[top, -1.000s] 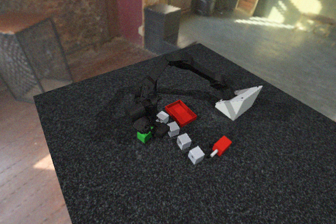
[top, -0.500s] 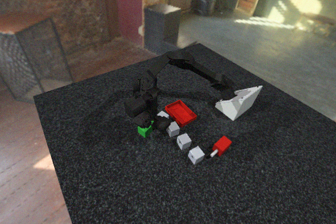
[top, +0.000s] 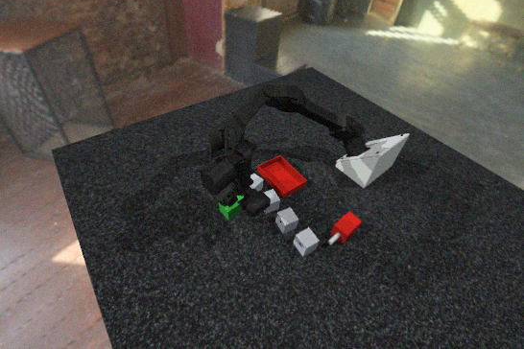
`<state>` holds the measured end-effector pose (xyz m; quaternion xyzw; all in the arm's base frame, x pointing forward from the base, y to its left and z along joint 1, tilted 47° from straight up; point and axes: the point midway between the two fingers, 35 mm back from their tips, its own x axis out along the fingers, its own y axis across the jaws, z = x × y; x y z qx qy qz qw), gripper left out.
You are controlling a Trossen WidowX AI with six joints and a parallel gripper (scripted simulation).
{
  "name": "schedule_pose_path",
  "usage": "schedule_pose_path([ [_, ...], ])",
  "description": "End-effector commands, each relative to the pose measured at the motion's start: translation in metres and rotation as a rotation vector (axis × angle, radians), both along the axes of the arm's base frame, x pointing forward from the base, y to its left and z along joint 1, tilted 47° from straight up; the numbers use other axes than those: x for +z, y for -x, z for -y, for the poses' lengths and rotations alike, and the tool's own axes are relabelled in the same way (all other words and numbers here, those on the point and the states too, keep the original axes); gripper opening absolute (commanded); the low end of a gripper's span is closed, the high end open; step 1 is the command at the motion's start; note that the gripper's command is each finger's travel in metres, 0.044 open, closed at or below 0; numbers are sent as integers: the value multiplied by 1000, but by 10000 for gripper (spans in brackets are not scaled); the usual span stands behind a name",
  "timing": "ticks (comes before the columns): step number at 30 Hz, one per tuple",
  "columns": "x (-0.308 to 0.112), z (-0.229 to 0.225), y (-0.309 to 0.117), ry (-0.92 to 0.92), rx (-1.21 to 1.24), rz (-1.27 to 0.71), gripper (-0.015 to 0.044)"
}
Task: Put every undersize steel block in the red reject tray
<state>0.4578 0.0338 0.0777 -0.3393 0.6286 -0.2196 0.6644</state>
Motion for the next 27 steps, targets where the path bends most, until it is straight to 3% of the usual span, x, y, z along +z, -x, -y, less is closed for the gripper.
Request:
schedule_pose_path([
  [1,-22,-56,8,-28,-55,95,0],
  [6,-41,-93,19,-42,-148,196,0],
  [27,-73,-58,8,-41,-150,200,0],
])
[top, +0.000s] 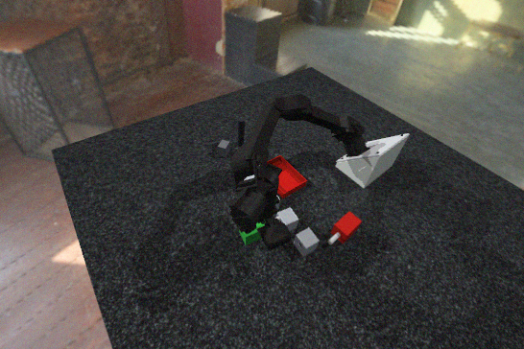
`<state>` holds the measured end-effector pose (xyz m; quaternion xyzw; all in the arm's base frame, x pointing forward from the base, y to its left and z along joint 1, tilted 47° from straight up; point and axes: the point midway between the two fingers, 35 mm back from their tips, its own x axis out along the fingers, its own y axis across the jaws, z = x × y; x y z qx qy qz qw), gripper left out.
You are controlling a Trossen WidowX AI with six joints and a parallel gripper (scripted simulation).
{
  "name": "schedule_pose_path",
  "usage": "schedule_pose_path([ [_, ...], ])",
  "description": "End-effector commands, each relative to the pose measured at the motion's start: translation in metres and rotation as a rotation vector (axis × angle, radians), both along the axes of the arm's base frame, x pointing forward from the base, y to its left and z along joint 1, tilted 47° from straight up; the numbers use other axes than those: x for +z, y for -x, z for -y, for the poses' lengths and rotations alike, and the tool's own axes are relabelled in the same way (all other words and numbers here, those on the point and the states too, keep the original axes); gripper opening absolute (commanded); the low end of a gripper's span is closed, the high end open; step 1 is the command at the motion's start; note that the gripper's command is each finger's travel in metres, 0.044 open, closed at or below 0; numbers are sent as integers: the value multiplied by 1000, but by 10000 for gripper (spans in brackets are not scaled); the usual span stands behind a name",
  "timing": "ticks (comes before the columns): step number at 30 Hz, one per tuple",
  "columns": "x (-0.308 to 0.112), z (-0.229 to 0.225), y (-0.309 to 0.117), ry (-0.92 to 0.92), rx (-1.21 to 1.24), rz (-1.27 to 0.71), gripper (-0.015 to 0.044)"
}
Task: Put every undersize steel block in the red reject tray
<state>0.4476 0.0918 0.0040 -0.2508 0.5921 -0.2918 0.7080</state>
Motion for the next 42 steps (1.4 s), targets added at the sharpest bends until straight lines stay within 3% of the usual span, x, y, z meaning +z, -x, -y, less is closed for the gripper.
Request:
schedule_pose_path([
  [1,-1,2,-3,1,14,8,0],
  [42,-15,18,-1,6,35,28,0],
])
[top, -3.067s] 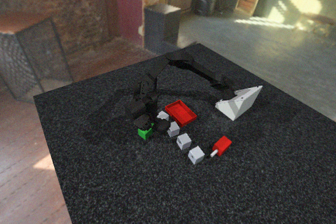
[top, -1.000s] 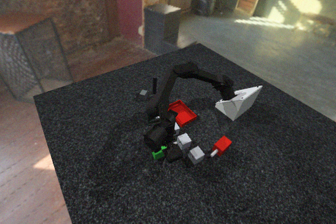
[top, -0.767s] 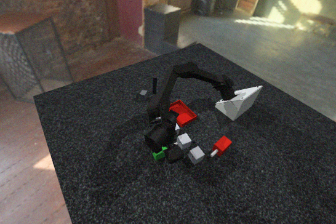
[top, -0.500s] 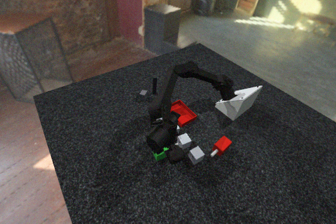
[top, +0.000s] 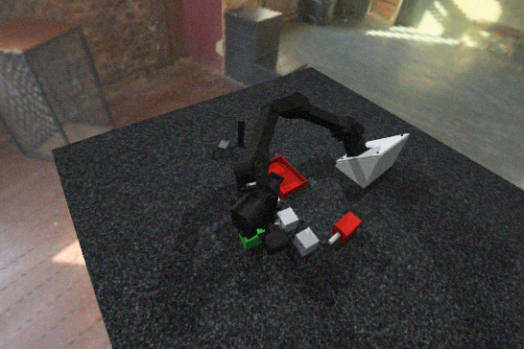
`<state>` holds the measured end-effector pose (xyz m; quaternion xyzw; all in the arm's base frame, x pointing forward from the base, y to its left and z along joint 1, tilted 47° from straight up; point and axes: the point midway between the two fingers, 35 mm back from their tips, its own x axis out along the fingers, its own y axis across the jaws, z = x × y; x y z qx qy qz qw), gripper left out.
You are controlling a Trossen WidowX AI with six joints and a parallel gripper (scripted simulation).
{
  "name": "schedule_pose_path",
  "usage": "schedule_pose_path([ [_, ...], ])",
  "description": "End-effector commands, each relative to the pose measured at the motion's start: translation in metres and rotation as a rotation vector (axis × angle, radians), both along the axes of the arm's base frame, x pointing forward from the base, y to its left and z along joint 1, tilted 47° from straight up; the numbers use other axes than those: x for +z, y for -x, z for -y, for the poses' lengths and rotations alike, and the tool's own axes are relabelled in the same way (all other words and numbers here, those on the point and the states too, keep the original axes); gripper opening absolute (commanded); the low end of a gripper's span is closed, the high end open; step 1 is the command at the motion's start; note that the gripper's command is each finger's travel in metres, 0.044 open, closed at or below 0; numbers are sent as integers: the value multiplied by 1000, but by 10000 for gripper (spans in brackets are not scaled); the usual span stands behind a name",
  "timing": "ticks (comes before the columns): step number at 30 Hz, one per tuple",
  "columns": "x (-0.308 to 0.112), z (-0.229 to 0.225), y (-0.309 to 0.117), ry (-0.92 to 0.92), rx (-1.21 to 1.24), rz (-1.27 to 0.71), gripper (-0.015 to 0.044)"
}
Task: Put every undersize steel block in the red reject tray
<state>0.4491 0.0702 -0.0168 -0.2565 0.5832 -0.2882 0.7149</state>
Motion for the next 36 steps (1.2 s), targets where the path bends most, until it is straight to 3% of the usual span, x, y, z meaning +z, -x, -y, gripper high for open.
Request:
schedule_pose_path([
  [1,6,-4,1,0,15,13,0],
  [36,6,-8,-3,1,20,18,0],
])
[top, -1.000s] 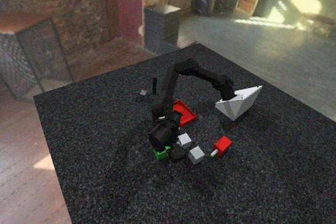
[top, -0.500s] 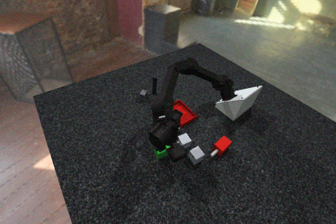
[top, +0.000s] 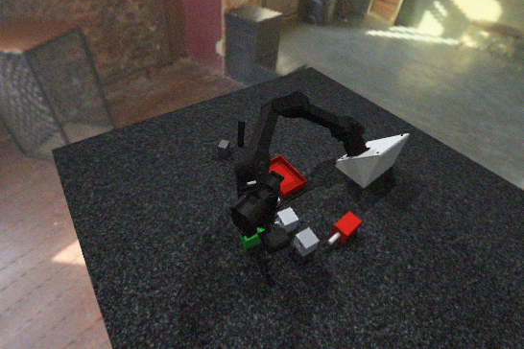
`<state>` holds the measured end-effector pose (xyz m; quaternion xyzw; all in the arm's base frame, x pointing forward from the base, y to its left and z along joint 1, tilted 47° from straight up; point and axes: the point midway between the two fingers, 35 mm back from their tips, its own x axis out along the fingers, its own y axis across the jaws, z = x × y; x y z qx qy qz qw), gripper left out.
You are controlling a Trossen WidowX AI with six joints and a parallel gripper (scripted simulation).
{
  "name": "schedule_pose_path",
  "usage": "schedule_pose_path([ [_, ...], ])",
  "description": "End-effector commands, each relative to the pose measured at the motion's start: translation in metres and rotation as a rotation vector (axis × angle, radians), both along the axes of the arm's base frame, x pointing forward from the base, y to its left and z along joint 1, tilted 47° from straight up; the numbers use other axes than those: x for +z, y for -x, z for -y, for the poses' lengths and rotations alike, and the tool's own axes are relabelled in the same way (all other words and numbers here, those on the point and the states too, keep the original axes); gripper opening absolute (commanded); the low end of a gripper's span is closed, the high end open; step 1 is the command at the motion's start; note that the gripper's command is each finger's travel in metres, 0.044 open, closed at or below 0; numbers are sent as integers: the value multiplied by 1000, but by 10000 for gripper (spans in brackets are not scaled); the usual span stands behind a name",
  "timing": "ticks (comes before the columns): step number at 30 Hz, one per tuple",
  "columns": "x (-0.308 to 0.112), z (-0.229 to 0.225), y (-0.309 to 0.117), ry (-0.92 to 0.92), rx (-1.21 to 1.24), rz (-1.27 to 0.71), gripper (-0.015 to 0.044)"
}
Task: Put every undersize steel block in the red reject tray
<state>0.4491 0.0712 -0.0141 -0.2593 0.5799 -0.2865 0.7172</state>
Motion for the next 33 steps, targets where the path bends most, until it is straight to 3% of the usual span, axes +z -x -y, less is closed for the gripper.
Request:
schedule_pose_path([
  [1,4,-8,-3,-2,11,13,0],
  [33,2,-4,2,-2,11,13,0],
])
